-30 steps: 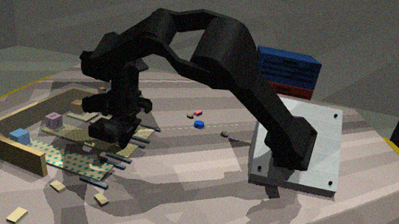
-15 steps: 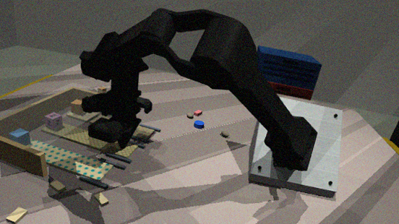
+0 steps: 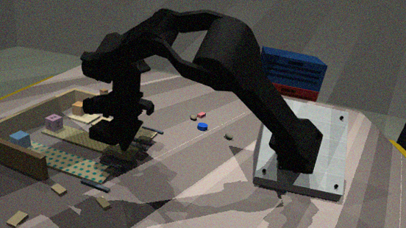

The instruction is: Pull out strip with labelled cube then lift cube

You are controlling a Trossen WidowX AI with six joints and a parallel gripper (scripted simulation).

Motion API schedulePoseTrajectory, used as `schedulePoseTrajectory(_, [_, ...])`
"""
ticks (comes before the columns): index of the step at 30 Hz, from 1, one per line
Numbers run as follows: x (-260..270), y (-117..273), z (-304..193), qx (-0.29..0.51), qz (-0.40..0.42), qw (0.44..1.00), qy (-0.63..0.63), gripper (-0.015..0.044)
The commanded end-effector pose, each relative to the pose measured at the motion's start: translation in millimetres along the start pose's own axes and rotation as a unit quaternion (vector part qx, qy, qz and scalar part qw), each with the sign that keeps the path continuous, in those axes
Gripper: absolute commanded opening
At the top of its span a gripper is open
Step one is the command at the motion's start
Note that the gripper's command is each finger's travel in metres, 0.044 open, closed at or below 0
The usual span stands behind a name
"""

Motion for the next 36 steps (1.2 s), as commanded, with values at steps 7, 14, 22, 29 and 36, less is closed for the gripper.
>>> schedulePoseTrajectory(7, [2,-5,2,0.003,0.002,1.0,0.002,0.0])
schedulePoseTrajectory(14, [1,-6,-6,0.004,0.002,1.0,0.002,0.0])
schedulePoseTrajectory(22, [0,-6,-18,0.004,0.002,1.0,0.001,0.0])
schedulePoseTrajectory(29, [1,-6,-29,0.004,0.002,1.0,0.001,0.0])
schedulePoseTrajectory(36, [1,-7,-39,0.004,0.002,1.0,0.001,0.0])
Point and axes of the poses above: the point midway between the two fingers, 35 mm back from their tips, its own y axis back along the fingers, its own x axis across the jaws, z = x × y, the point moved 8 cm from there along y, back along the fingers, and after that the axes turned 2 degrees about y, right-handed, at the moved point
